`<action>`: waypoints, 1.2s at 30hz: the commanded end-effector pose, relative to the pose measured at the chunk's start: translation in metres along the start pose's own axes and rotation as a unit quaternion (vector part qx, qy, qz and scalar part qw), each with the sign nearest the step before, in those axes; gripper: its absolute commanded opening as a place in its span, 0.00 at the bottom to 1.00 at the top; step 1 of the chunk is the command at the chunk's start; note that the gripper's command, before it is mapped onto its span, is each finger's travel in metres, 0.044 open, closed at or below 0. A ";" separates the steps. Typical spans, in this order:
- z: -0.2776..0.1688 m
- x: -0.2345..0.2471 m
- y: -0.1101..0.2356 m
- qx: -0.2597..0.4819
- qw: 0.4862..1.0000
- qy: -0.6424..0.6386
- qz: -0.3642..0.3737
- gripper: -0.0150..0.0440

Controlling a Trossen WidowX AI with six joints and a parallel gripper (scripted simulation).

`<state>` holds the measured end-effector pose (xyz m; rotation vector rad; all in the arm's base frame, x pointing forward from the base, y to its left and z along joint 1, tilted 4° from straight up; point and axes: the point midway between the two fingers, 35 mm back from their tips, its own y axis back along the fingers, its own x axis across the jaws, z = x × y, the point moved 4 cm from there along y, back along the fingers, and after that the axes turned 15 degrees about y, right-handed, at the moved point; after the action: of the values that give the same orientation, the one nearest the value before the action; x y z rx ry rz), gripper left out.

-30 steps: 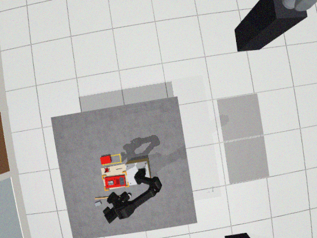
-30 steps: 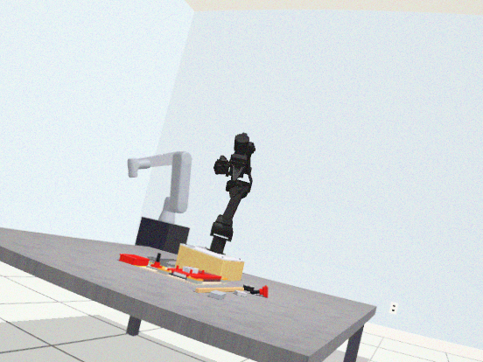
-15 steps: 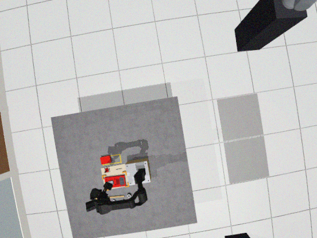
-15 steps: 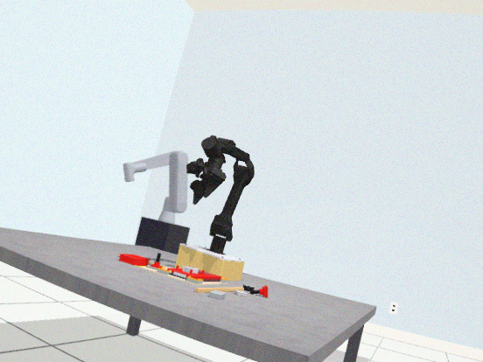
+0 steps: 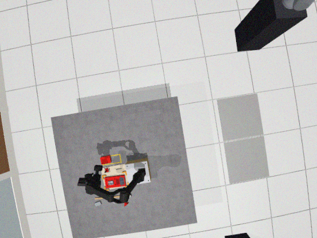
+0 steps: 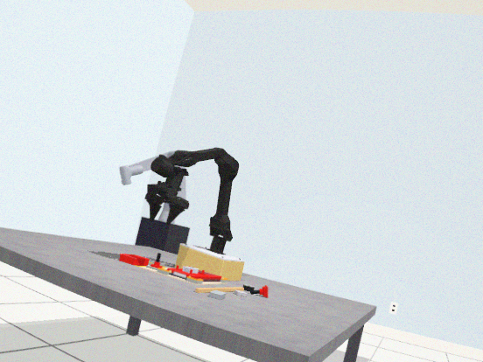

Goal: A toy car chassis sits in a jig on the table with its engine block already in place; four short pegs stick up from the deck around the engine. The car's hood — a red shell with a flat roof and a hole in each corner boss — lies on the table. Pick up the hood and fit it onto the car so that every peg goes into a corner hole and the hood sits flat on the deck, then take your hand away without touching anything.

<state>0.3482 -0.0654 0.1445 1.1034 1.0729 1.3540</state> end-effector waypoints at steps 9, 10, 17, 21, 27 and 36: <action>-0.004 -0.076 -0.084 0.077 0.984 0.163 0.016 1.00; -0.004 -0.076 -0.084 0.077 0.984 0.163 0.016 1.00; -0.005 -0.073 -0.084 0.077 0.984 0.162 0.016 1.00; -0.005 -0.073 -0.087 0.077 0.984 0.162 0.016 1.00; -0.006 -0.073 -0.092 0.077 0.984 0.162 0.016 1.00; -0.007 -0.073 -0.100 0.077 0.984 0.162 0.016 1.00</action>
<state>0.3618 -0.1319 0.0444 1.0404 1.4140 1.5339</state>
